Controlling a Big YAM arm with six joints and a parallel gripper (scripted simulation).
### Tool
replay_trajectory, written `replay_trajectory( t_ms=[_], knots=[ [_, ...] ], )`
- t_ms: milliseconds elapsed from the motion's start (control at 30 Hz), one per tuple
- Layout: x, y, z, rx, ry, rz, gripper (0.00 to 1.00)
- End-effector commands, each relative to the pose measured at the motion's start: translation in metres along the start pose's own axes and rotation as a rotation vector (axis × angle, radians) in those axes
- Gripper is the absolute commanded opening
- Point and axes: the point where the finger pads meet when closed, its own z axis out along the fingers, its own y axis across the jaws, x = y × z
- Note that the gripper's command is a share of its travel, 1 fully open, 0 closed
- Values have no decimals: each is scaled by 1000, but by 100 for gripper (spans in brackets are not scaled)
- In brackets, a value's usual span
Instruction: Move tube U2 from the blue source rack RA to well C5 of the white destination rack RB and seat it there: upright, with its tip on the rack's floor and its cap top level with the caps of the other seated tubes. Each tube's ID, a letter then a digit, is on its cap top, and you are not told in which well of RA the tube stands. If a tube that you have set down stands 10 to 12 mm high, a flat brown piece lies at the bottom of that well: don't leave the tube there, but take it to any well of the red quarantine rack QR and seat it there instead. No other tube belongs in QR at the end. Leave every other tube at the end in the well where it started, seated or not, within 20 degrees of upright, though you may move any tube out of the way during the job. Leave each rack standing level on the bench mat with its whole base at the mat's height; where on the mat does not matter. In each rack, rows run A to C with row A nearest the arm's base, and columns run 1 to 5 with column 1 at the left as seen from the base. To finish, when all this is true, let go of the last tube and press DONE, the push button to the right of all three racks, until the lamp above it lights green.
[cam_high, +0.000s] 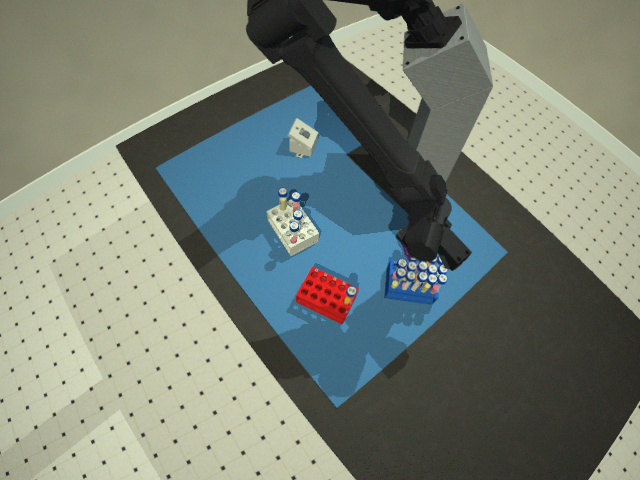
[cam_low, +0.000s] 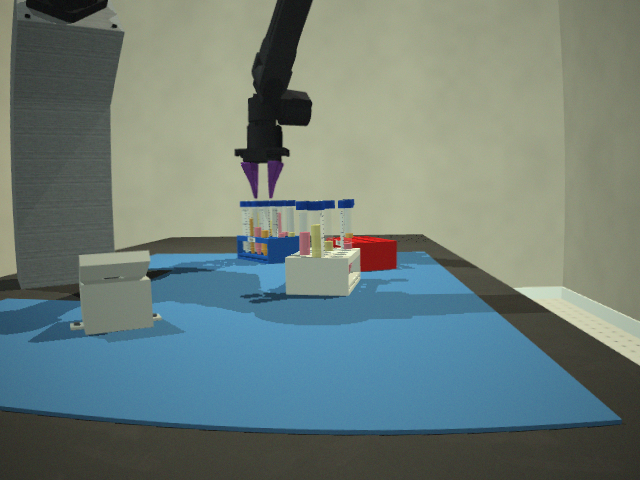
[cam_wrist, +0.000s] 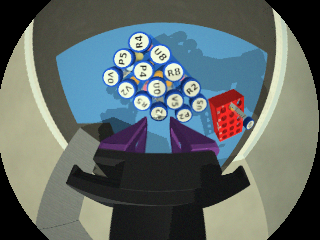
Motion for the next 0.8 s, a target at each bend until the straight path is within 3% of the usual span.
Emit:
replay_trajectory(
  t_ms=[0, 100, 333, 767],
  knots=[
    [-4, -4, 3, 8, -10, 1, 30],
    [-3, -14, 0, 19, -15, 17, 30],
    [-3, -1, 8, 4, -7, -2, 30],
    [-2, -5, 12, 7, -8, 6, 30]
  ],
)
